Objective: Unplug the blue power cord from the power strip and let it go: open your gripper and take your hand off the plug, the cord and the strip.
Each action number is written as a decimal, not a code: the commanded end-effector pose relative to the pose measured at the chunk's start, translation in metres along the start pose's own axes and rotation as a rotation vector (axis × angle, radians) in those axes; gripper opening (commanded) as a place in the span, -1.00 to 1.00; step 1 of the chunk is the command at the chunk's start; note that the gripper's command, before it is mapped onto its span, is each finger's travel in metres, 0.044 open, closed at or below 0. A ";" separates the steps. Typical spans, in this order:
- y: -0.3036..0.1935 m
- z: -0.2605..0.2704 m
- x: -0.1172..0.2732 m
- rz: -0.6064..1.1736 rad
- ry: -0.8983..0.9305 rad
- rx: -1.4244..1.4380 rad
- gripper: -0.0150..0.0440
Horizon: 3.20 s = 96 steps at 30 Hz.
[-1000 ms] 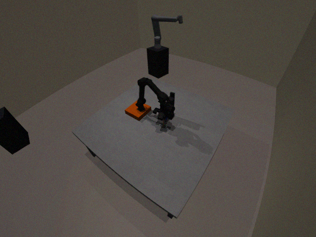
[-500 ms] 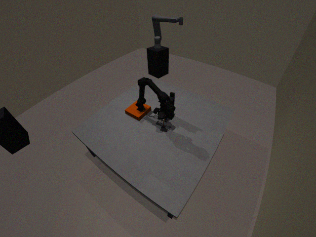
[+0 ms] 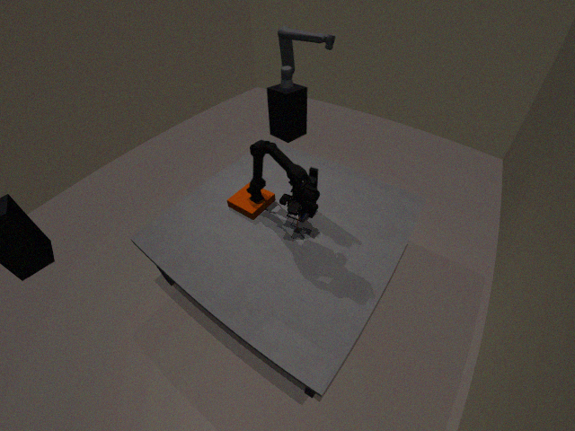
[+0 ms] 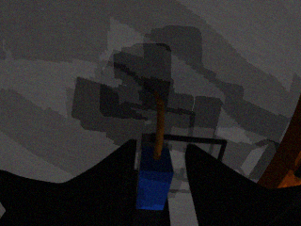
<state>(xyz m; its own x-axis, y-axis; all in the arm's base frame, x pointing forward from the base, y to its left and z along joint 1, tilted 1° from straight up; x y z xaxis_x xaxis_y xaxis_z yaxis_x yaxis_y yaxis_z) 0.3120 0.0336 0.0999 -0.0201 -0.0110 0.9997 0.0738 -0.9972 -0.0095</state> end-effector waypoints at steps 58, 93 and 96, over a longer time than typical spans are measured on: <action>-0.022 -0.002 -0.009 0.001 -0.002 0.001 -0.49; -0.003 0.001 -0.009 -0.001 -0.002 -0.003 0.58; 0.000 0.002 -0.009 -0.002 -0.002 -0.003 0.84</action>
<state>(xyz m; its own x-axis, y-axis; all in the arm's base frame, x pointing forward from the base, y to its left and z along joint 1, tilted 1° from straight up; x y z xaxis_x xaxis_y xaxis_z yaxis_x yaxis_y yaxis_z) 0.3126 0.0358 0.0910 -0.0155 -0.0108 0.9998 0.0757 -0.9971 -0.0096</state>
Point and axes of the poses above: the point midway between the two fingers, 35 mm back from their tips, its own x axis back along the fingers, its own z axis across the jaws, y = z × x, the point moved 1 cm from there along x, back along the fingers, and after that the axes turned 14 degrees about -x, right-handed, at the moved point
